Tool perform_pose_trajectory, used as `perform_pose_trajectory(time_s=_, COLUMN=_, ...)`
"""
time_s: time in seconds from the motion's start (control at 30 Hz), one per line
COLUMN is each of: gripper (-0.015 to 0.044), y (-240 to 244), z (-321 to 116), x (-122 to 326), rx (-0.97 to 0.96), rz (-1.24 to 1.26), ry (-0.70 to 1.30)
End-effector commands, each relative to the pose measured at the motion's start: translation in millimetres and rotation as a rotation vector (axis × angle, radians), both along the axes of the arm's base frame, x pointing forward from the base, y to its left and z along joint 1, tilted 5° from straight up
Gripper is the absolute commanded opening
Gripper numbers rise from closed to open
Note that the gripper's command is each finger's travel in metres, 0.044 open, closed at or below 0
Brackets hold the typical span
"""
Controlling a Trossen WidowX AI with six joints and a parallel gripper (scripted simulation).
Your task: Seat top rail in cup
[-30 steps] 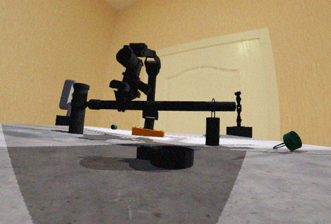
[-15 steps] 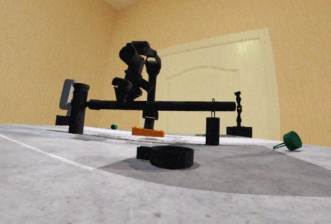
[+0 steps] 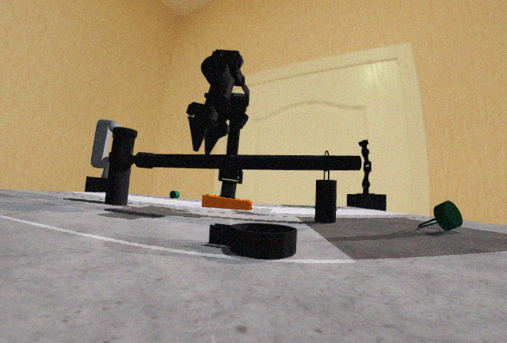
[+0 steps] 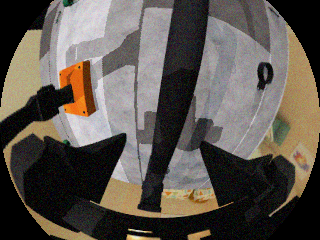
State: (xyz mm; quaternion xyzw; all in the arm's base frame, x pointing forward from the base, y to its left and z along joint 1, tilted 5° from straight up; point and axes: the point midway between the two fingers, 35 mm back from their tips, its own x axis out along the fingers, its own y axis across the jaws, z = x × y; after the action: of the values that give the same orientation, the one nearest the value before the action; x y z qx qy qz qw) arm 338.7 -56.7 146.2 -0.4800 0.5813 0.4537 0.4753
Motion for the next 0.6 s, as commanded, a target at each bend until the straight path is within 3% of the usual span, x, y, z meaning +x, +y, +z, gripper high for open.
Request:
perform_pose_trajectory(time_s=0.0, gripper=0.0440, y=2.9, z=20.3, x=2.1, rx=-0.002, rz=0.014, ry=-0.009)
perform_pose_trajectory(time_s=0.57, gripper=0.0440, y=4.8, z=32.4, x=1.5, rx=-0.002, rz=0.022, ry=-0.005)
